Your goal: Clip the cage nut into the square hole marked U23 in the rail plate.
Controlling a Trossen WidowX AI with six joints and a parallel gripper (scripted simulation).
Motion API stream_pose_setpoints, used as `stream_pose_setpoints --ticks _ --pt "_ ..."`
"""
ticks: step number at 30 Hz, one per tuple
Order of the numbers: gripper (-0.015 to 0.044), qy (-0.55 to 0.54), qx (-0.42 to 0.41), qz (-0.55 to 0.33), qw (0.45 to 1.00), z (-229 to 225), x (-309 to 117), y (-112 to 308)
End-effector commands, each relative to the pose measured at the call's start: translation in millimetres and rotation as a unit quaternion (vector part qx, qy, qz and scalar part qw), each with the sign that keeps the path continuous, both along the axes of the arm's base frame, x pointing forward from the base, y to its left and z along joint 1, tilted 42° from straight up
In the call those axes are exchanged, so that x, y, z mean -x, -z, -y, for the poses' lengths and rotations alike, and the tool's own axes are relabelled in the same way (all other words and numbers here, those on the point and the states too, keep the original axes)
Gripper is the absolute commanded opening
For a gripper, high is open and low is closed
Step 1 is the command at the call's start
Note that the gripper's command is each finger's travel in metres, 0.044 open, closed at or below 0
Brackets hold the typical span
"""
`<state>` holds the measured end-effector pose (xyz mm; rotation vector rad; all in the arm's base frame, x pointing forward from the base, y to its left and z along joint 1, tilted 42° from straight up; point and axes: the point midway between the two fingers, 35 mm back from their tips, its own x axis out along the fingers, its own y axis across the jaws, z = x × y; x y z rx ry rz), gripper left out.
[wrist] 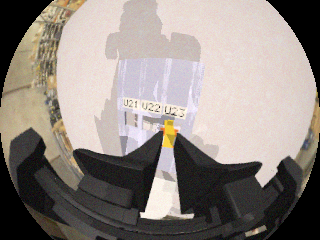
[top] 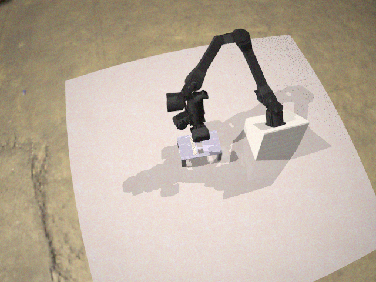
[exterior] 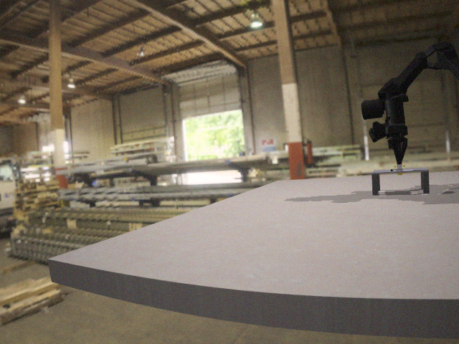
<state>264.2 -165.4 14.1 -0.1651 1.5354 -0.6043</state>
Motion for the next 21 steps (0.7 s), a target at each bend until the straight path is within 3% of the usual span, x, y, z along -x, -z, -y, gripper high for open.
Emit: stream_pose_setpoints --ticks 1,21 --pt "0.0037 -0.001 -0.006 0.002 1.0 0.5 -0.4 -0.8" --pt "0.0037 -0.003 -0.023 0.007 1.0 2.5 0.2 -1.3"
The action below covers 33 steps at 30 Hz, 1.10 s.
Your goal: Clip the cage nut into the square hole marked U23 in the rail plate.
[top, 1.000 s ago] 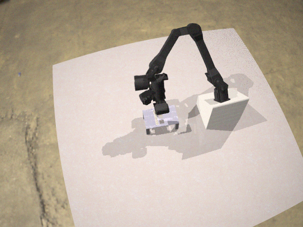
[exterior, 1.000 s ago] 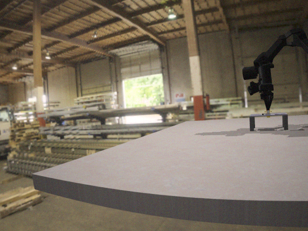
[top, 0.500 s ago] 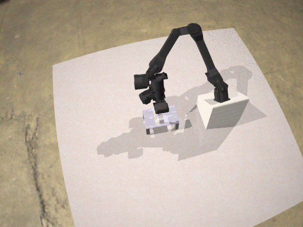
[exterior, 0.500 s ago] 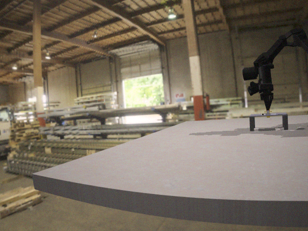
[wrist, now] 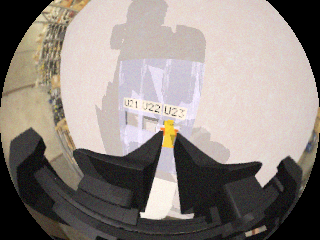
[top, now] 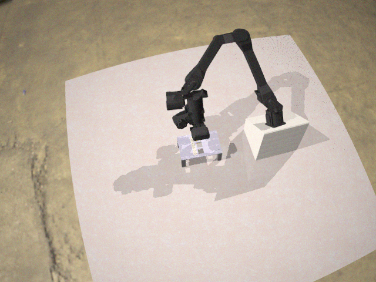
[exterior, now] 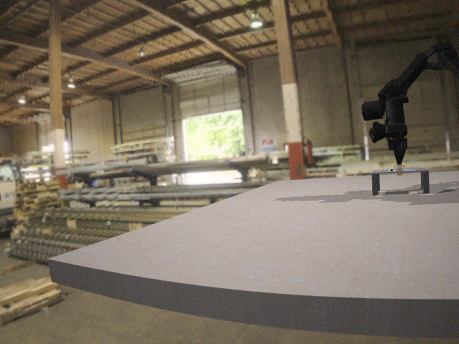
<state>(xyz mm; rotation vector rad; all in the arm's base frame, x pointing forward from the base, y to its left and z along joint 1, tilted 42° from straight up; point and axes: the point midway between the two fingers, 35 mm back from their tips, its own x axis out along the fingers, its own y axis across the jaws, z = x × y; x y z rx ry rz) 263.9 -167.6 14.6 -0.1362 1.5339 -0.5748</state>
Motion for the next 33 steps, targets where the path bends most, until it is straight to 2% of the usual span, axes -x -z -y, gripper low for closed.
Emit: stream_pose_setpoints --ticks 1,33 --pt "0.0037 -0.001 -0.007 0.002 1.0 0.5 -0.1 -0.8" --pt "0.0037 -0.003 -0.034 0.009 0.999 3.6 0.9 -2.2"
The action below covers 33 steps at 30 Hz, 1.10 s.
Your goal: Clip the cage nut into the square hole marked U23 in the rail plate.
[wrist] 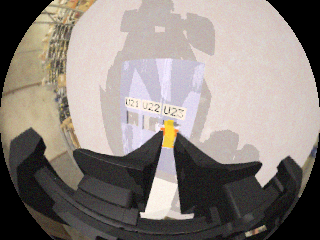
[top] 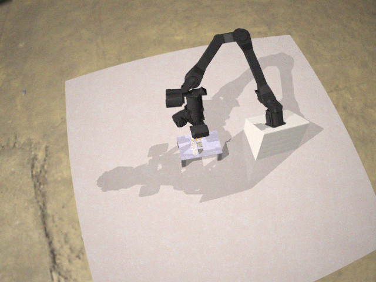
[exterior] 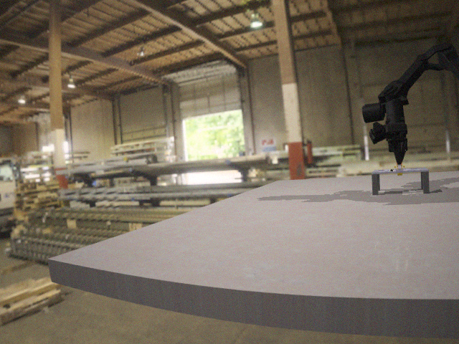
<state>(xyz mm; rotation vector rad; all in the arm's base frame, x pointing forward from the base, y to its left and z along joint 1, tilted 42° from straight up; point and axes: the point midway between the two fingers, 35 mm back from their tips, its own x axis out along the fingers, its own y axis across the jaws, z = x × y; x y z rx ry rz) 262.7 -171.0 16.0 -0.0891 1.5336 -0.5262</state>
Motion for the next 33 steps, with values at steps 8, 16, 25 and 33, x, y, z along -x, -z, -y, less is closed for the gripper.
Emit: stream_pose_setpoints --ticks 8,16,25,33 --pt "0.0037 -0.002 -0.012 0.004 1.0 1.0 -0.1 -1.2" --pt "0.0037 -0.003 -0.02 0.006 1.0 1.9 0.1 -1.5" --pt "0.0037 -0.003 -0.024 0.007 1.0 2.9 0.4 -1.8" --pt "0.0037 -0.003 -0.028 0.008 1.0 4.0 0.7 -2.3"
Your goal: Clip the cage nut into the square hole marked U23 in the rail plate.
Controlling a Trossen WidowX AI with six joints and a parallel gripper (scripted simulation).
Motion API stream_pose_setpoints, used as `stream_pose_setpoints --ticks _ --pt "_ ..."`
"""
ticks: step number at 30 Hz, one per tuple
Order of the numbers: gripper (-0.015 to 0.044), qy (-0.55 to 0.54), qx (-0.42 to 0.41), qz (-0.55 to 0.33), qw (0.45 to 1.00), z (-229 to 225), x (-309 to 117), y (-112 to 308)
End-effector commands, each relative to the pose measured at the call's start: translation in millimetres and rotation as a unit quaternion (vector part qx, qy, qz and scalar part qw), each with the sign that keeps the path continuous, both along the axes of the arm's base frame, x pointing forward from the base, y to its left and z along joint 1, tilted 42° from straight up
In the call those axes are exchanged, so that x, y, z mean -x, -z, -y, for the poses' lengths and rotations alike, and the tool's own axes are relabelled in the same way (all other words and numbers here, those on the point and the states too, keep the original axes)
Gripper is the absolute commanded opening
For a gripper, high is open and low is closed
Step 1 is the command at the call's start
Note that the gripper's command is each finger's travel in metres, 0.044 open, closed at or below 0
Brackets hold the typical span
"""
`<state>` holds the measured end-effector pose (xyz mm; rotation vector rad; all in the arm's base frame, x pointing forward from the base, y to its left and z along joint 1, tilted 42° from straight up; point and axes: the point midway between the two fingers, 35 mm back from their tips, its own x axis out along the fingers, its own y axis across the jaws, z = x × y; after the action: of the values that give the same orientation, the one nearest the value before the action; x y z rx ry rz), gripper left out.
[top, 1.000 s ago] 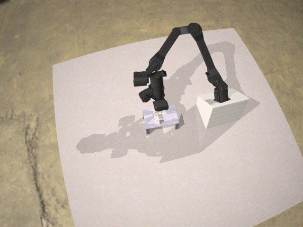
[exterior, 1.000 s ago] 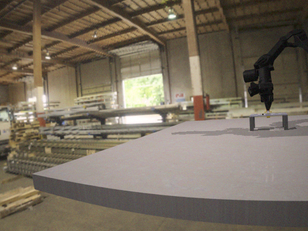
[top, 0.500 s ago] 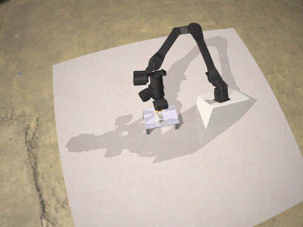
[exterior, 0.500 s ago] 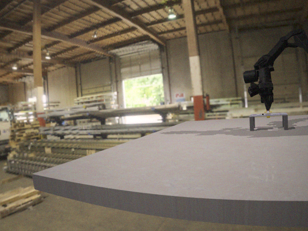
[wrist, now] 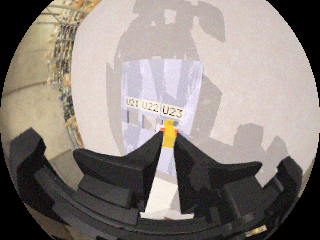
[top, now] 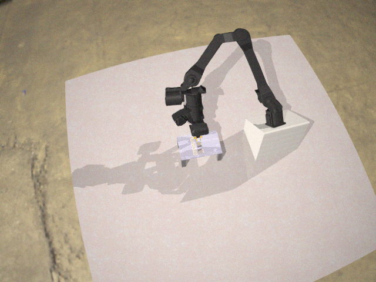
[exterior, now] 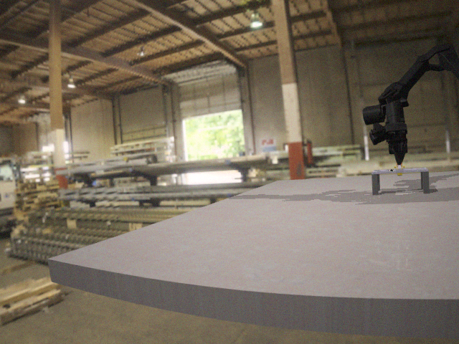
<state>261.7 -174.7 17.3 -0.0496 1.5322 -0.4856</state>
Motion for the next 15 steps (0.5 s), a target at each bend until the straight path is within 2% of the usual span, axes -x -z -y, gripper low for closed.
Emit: stream_pose_setpoints --ticks 1,15 --pt "0.0037 -0.002 -0.003 0.001 1.0 0.3 -0.3 -1.0" --pt "0.0037 -0.002 -0.011 0.003 1.0 2.0 0.2 -1.8"
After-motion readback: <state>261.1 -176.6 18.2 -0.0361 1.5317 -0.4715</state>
